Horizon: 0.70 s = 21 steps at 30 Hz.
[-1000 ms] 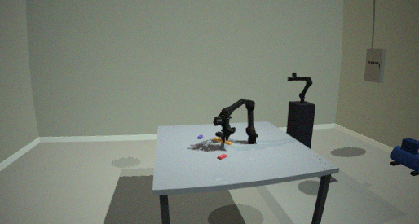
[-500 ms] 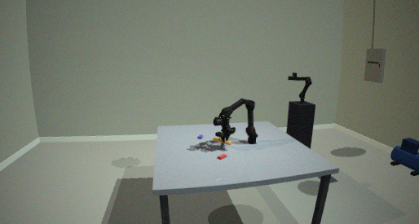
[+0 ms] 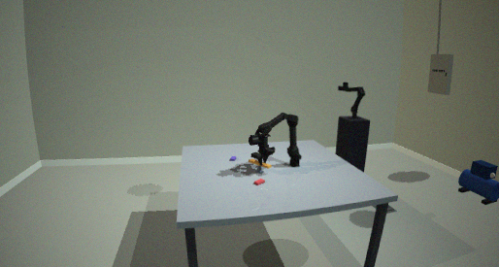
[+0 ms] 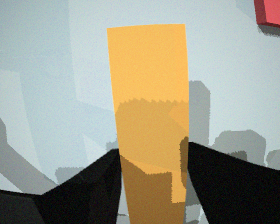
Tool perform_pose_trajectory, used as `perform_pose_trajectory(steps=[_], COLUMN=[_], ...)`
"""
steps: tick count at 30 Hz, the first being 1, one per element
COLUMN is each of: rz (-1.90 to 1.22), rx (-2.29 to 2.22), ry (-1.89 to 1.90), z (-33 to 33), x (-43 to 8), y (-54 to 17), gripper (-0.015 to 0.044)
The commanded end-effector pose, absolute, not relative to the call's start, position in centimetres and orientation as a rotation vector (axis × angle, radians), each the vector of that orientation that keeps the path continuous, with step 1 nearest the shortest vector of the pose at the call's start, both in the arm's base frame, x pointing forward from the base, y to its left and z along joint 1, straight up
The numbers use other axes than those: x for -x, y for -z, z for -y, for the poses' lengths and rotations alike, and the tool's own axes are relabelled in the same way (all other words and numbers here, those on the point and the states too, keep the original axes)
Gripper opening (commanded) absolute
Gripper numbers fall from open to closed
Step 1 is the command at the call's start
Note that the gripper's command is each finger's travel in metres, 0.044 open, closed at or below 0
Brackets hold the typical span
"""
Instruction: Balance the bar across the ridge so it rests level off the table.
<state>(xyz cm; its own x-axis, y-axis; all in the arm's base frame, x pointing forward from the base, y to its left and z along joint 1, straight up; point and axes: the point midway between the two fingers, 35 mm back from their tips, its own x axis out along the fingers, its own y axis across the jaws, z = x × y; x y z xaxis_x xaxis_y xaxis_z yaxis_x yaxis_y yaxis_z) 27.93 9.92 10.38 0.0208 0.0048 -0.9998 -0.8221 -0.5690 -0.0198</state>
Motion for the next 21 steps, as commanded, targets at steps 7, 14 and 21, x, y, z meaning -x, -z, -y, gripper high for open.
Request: perform_pose_trajectory(steps=[7,14,21], rz=[-0.844,-0.844,-0.844], rx=[1.65,1.65,1.65], ry=[-1.621,-1.621,-1.621], z=[-9.92,-9.92,-9.92], x=[-27.93,-27.93,-27.93], y=[-10.38,-10.38,-10.38], gripper=[0.0185,0.0185,0.0264])
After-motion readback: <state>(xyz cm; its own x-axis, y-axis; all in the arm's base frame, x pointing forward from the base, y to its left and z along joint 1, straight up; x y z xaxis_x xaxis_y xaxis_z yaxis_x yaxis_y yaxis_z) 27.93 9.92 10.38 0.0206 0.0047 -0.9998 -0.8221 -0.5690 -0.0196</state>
